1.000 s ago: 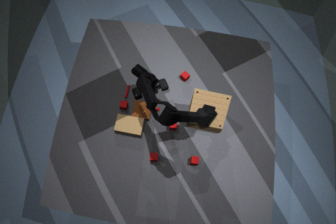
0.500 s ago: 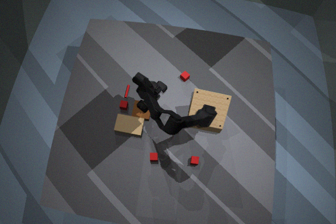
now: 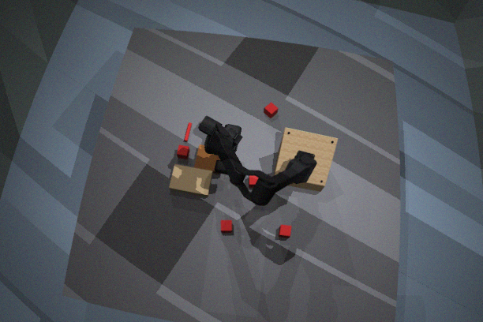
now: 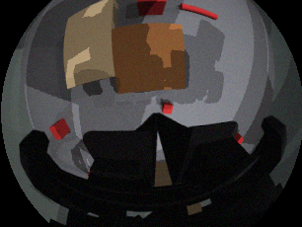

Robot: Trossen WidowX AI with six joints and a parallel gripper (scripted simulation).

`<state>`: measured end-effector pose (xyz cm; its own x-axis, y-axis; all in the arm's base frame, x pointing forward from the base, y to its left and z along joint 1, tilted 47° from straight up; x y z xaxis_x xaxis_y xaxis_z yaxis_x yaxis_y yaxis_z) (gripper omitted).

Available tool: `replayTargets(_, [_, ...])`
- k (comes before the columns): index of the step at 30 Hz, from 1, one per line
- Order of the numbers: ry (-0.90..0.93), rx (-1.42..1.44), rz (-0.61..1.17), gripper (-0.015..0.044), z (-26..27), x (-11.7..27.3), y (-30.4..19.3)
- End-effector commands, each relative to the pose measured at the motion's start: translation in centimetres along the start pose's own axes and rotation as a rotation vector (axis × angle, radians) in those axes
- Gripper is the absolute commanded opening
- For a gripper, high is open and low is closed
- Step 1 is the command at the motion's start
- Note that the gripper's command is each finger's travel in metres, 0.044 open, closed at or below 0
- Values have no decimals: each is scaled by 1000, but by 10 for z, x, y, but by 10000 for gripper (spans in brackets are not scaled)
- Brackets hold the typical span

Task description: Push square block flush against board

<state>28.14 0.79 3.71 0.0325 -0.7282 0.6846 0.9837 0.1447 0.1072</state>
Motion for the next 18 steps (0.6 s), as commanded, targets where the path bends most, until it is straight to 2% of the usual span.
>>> replayTargets(1, [4,30,-4,0,2,0,-3])
replayTargets(3, [3,30,-4,0,2,-9,-2])
replayTargets(7, [7,30,-4,0,3,-53,-3])
replayTargets(18, [7,30,-4,0,2,-55,5])
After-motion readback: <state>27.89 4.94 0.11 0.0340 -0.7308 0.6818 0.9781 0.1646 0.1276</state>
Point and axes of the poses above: the point midway between the two fingers, 35 mm back from their tips, its own x axis back along the fingers, its own z axis across the jaws, y = z × x, the point moved 7 cm from there along x, back along the fingers, and after that the axes turned 7 degrees about x, right-handed, at the moved point
